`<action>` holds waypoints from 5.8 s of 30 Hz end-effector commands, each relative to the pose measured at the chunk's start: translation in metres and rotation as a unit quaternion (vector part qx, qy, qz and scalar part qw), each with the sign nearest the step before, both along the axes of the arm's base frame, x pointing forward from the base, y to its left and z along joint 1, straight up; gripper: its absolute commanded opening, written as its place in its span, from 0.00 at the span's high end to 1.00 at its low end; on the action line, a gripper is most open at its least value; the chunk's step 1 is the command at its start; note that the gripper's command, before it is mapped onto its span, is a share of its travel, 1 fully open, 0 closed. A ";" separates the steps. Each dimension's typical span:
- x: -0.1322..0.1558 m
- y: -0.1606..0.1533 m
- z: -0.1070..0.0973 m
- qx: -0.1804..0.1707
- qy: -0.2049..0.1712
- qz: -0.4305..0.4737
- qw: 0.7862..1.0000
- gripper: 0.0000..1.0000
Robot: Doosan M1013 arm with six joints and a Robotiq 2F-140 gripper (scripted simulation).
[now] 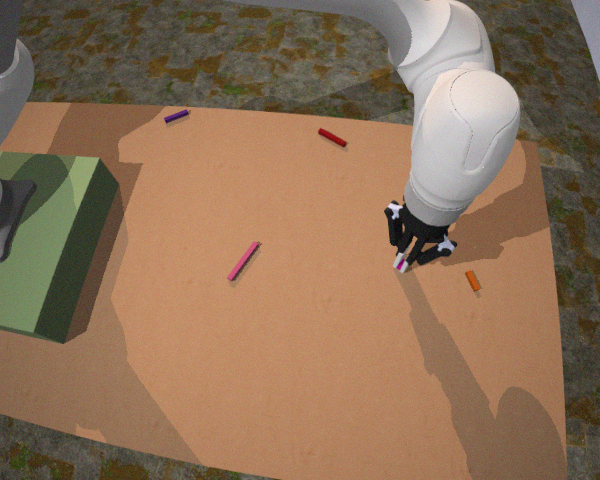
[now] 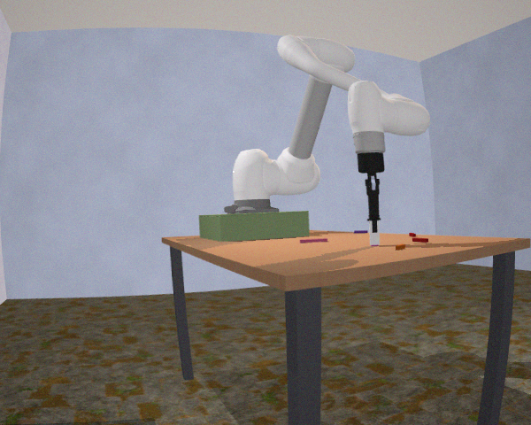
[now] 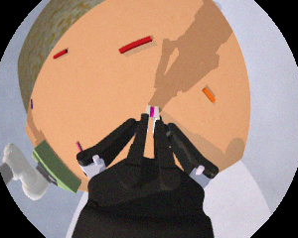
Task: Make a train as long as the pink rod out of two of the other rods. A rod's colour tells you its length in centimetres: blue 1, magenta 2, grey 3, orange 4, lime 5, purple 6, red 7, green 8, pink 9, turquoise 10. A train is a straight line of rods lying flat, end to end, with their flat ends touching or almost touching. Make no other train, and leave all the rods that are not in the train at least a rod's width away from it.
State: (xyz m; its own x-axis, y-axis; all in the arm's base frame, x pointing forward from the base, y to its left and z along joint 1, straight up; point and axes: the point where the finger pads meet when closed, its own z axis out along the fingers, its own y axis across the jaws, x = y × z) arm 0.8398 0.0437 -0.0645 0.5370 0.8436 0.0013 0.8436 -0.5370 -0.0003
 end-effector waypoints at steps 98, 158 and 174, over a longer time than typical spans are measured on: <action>0.000 -0.003 0.087 -0.001 0.000 0.004 1.000 0.00; -0.148 0.269 0.068 0.000 0.000 -0.636 0.771 0.00; -0.165 0.289 0.066 0.000 0.000 -0.682 0.731 0.77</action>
